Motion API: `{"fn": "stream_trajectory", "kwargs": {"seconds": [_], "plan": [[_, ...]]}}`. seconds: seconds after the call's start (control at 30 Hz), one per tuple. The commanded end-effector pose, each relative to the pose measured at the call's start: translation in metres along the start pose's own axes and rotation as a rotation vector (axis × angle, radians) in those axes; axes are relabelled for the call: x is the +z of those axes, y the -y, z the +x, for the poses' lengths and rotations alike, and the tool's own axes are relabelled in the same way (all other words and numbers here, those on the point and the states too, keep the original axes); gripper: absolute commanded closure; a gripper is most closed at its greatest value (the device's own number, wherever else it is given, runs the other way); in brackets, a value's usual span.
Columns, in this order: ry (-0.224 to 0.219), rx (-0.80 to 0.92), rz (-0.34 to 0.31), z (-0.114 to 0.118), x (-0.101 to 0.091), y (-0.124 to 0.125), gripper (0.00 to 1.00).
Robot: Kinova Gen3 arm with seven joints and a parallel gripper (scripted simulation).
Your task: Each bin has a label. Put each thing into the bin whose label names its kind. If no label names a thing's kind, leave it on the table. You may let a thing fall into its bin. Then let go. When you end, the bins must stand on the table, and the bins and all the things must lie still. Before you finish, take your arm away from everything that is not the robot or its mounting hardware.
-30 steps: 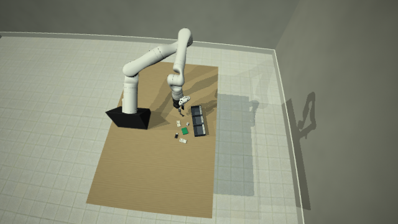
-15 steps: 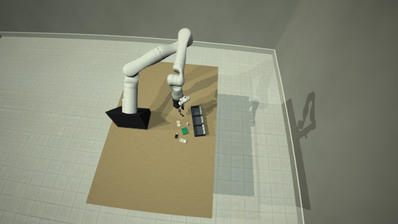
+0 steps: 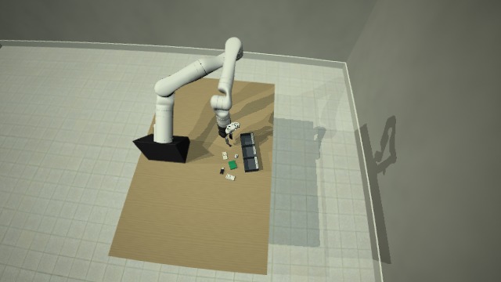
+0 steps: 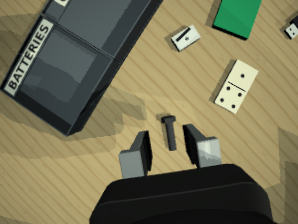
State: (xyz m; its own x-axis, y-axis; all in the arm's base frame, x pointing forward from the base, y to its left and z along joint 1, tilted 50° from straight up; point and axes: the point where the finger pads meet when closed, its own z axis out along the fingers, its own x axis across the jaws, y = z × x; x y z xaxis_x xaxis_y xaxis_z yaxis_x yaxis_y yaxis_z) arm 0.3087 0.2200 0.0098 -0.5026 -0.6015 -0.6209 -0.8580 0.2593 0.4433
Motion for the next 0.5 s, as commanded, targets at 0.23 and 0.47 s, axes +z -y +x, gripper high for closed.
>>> {"fn": "stream_trajectory", "kwargs": {"seconds": [0.23, 0.47], "plan": [[-0.009, 0.004, -0.012, 0.007, 0.037, -0.007, 0.38], [-0.009, 0.004, -0.012, 0.007, 0.046, -0.006, 0.38]]}}
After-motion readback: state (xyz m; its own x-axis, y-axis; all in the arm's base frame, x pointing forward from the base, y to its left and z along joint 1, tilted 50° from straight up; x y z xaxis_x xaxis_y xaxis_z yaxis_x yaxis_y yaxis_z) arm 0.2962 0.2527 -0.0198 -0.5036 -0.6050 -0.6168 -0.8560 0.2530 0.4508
